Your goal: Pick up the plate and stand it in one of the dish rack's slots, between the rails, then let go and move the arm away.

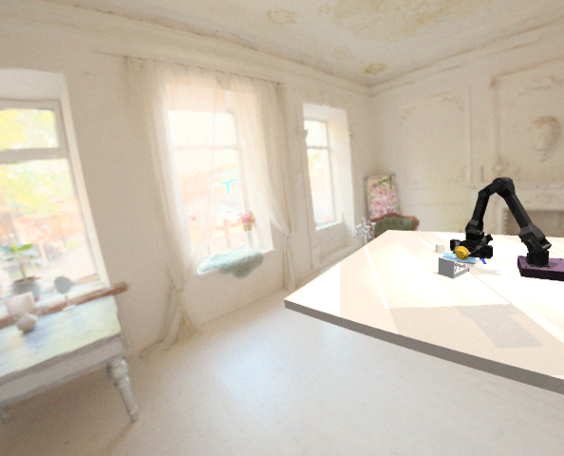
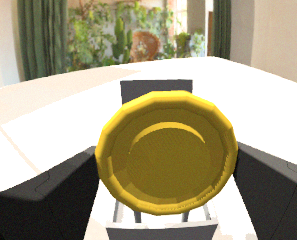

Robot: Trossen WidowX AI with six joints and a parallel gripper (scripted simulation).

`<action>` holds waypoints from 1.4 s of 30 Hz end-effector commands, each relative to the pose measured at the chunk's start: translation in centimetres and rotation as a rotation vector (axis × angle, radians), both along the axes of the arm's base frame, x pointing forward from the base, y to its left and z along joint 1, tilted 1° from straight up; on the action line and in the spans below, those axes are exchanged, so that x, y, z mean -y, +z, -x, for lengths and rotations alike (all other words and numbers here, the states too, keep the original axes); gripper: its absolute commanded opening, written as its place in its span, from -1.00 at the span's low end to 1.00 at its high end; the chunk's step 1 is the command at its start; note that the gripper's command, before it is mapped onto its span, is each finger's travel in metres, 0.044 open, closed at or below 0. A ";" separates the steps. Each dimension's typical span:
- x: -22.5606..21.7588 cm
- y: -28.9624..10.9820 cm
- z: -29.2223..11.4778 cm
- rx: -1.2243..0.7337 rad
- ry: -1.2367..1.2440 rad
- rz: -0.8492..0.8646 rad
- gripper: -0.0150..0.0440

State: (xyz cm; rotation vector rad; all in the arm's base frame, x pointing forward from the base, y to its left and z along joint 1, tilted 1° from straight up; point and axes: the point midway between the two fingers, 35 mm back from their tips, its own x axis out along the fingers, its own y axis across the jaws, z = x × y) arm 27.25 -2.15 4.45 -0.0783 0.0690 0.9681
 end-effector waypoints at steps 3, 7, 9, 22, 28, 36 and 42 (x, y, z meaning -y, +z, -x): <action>-0.4 -0.4 -0.2 0.000 -0.002 -0.006 -0.49; -0.6 -0.6 -0.3 -0.001 -0.002 -0.003 -0.49; -0.7 -0.7 -0.4 -0.001 -0.001 -0.002 -0.49; -1.3 -0.9 -0.9 -0.002 0.000 0.003 -0.49; -1.6 -1.0 -1.1 -0.003 0.001 0.007 -0.49; -2.1 -1.0 -1.4 -0.002 0.002 0.010 -0.49; -2.4 -0.9 -1.6 0.002 0.002 0.010 -0.49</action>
